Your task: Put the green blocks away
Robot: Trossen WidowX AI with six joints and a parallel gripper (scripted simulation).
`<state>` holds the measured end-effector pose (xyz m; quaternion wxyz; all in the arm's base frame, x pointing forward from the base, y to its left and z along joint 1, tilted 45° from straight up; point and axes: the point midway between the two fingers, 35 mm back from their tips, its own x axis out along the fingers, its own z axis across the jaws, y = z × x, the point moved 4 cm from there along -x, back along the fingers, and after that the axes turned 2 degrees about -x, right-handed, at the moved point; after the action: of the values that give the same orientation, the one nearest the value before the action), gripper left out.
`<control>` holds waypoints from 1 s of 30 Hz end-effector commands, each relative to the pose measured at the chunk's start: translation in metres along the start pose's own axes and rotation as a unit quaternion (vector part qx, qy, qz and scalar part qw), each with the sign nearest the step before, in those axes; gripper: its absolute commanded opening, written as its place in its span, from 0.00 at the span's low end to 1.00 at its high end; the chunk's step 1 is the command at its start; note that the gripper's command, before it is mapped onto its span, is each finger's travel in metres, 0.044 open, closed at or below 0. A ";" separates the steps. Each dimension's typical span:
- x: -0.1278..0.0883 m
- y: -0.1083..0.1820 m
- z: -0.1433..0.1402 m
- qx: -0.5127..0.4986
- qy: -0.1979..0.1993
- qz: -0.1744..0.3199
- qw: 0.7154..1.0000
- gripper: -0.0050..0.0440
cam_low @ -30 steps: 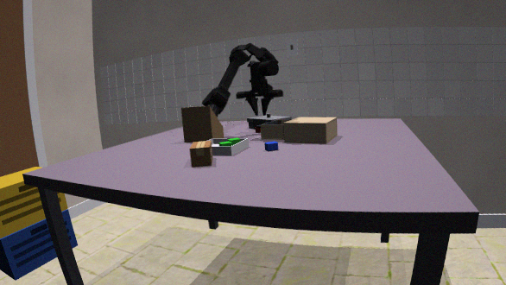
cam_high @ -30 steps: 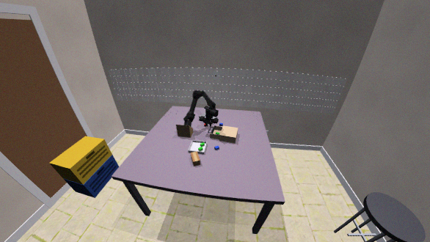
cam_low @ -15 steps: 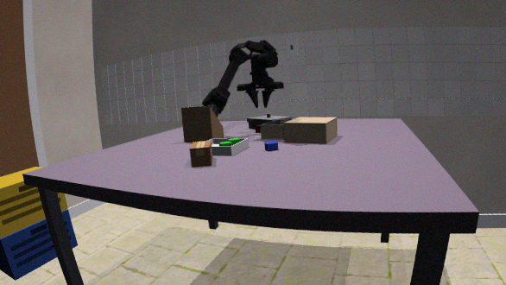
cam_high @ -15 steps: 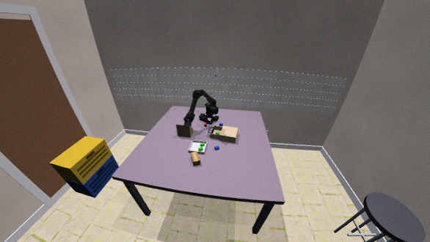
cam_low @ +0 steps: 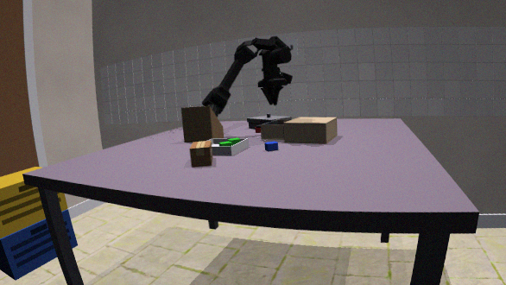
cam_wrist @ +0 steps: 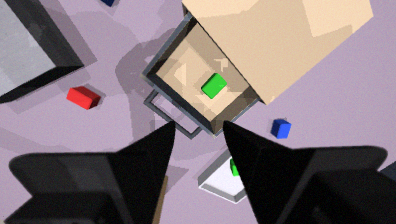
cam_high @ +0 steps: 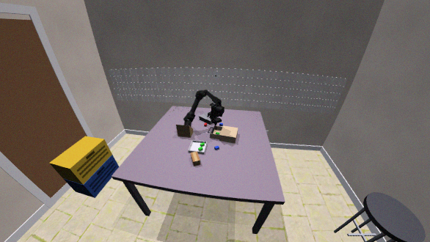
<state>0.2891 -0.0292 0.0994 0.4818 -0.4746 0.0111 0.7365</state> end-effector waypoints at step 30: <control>0.084 -0.018 -0.031 0.363 -0.003 0.004 0.932 0.56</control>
<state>0.3190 0.0217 0.0367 0.6180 -0.2709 0.2751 0.6849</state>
